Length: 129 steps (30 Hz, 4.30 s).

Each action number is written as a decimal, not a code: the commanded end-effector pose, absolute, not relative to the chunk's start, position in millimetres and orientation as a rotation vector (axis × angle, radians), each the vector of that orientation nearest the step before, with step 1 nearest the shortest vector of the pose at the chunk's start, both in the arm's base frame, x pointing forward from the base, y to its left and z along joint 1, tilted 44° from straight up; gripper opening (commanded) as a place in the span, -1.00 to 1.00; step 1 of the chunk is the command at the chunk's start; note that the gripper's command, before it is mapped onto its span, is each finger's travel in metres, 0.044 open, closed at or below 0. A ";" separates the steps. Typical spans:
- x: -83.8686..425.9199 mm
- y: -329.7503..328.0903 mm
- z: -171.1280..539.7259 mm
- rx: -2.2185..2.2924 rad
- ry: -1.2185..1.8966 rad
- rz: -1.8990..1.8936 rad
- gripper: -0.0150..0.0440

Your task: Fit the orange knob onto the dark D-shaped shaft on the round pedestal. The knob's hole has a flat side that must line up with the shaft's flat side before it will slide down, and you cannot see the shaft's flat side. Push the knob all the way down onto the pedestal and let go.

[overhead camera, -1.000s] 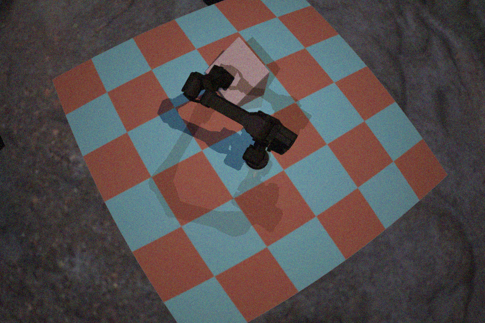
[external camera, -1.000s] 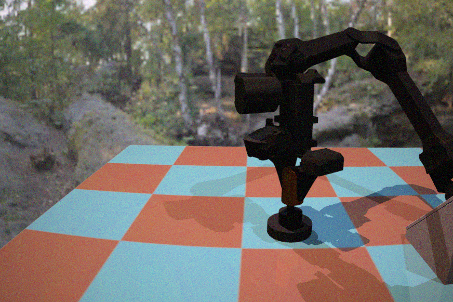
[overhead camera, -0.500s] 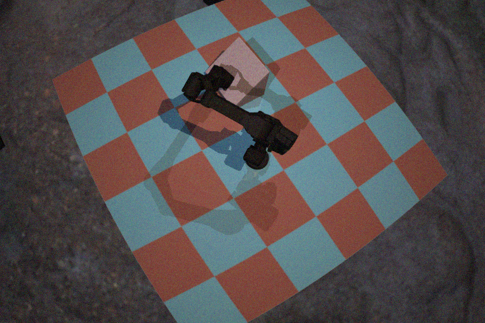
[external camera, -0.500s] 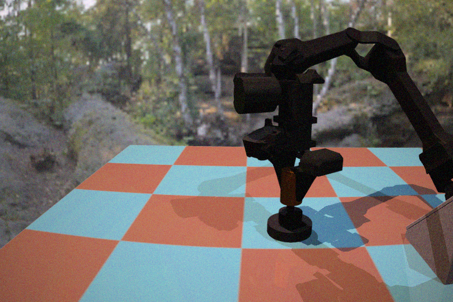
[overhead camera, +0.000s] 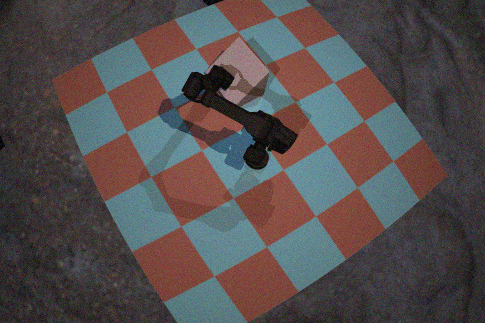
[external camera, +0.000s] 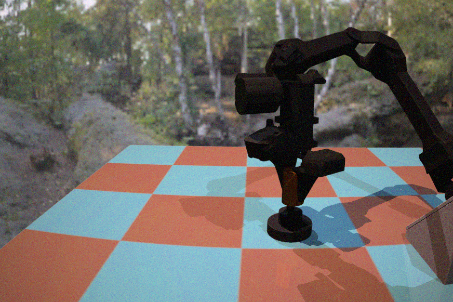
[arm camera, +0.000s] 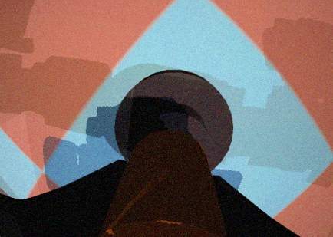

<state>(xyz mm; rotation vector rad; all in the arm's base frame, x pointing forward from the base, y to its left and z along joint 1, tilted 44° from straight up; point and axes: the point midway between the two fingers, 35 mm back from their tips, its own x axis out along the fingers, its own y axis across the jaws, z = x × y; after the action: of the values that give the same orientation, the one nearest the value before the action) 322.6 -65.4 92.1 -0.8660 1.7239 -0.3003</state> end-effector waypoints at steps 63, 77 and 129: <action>323.3 -64.7 92.5 -1.013 1.769 -0.121 -0.49; 323.8 -67.8 91.2 -1.014 1.769 -0.122 -0.49; 326.7 -65.2 95.2 -1.280 1.831 0.221 -0.49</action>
<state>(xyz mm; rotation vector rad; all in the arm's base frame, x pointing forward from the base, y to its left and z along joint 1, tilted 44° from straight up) 324.1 -66.2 93.8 -1.2198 1.8263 0.1410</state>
